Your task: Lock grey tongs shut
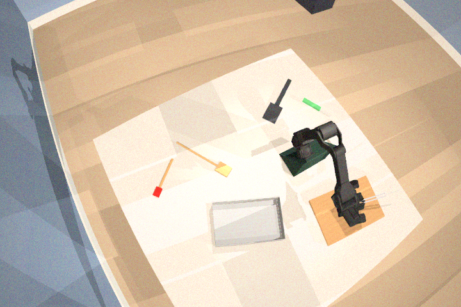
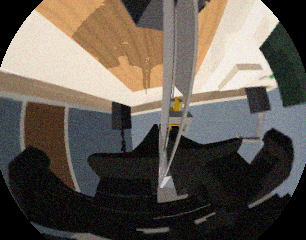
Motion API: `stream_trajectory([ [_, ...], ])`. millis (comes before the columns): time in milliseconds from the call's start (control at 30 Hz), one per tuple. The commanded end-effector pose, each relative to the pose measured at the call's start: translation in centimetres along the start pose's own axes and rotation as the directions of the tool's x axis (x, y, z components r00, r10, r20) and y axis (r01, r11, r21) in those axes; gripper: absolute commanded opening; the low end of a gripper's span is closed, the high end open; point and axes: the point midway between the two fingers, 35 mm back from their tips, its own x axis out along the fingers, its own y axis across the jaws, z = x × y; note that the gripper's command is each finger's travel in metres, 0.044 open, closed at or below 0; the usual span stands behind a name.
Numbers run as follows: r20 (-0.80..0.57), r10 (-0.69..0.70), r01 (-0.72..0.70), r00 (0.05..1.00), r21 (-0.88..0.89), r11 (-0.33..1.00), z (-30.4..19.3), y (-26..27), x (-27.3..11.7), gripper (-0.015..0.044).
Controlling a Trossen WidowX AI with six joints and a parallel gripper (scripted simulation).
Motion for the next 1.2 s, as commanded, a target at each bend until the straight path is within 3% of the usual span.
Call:
stream_trajectory([
  [0, 0.112, -0.003, 0.002, 0.994, 0.004, 1.0, -0.4, 0.6, 0.6, -0.015],
  [567, 0.514, -0.013, 0.002, 0.858, 0.022, 1.0, -0.9, 0.7, 2.0, -0.015],
  [1167, 0.842, 0.028, -0.008, 0.538, -0.027, 1.0, -2.4, -0.8, 1.7, -0.015],
])
